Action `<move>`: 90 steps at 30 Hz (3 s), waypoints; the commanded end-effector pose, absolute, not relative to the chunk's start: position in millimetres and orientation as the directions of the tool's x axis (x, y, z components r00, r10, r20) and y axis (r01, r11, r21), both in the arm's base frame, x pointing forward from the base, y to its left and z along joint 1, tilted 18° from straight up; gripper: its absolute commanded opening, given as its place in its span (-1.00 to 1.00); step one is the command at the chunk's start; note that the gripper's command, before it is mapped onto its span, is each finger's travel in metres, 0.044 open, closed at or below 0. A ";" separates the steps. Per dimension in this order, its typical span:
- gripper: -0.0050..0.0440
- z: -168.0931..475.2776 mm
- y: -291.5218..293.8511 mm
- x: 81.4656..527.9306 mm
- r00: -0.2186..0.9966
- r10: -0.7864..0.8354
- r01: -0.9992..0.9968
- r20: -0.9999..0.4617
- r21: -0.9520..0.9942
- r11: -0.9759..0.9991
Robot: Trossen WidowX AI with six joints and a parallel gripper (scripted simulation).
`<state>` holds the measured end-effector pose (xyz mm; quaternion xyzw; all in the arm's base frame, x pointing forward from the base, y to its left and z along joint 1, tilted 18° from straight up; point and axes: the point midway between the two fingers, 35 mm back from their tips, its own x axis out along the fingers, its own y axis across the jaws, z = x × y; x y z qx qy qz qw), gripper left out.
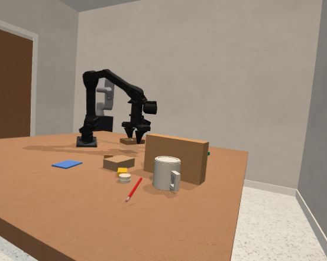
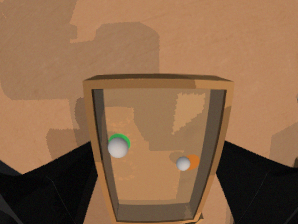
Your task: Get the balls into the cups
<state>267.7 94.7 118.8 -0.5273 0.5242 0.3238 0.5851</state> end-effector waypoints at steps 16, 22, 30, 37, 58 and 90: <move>-0.80 118.8 94.7 267.7 0.242 -0.172 -0.931 -0.955 -0.278 0.236; -0.80 118.8 94.7 267.7 0.242 -0.172 -0.931 -0.955 -0.278 0.236; -0.80 118.8 94.7 267.7 0.242 -0.172 -0.931 -0.955 -0.278 0.236; -0.80 118.9 94.5 267.7 0.242 -0.164 -0.932 -0.956 -0.277 0.236; -0.80 118.9 94.5 267.7 0.242 -0.164 -0.932 -0.956 -0.277 0.236; -0.80 118.9 94.5 267.7 0.242 -0.164 -0.932 -0.956 -0.277 0.236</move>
